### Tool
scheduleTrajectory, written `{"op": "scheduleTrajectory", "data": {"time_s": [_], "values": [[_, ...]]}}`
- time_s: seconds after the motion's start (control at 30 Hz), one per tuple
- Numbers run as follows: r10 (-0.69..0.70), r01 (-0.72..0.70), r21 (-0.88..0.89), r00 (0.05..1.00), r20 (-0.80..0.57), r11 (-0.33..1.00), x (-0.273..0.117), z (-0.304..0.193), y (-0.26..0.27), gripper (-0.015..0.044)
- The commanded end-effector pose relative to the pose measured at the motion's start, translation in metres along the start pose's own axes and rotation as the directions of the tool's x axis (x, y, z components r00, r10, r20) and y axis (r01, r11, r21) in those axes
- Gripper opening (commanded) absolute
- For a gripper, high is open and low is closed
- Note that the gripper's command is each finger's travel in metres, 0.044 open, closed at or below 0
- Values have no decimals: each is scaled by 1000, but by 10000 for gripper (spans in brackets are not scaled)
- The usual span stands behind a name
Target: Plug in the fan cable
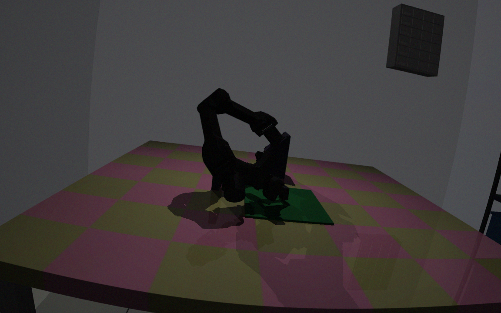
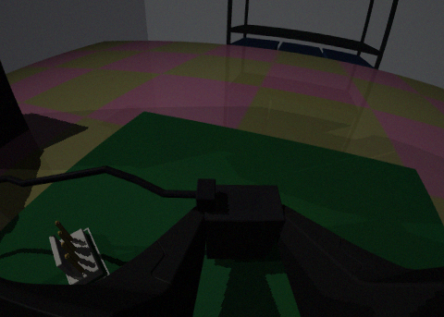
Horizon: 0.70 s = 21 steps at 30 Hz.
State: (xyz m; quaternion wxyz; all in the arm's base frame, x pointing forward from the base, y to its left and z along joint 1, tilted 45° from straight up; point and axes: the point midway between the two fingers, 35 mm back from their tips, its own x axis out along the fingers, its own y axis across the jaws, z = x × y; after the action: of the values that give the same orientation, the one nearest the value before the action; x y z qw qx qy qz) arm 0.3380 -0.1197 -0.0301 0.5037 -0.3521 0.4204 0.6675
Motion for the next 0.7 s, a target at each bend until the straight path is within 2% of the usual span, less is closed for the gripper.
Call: {"op": "scheduleTrajectory", "data": {"time_s": [0.0, 0.67], "values": [[3, -3, -5, 1000, -4, 1000, 2, -4, 0, 0], [0, 0, 0, 1000, 0, 1000, 2, -4, 0, 0]]}}
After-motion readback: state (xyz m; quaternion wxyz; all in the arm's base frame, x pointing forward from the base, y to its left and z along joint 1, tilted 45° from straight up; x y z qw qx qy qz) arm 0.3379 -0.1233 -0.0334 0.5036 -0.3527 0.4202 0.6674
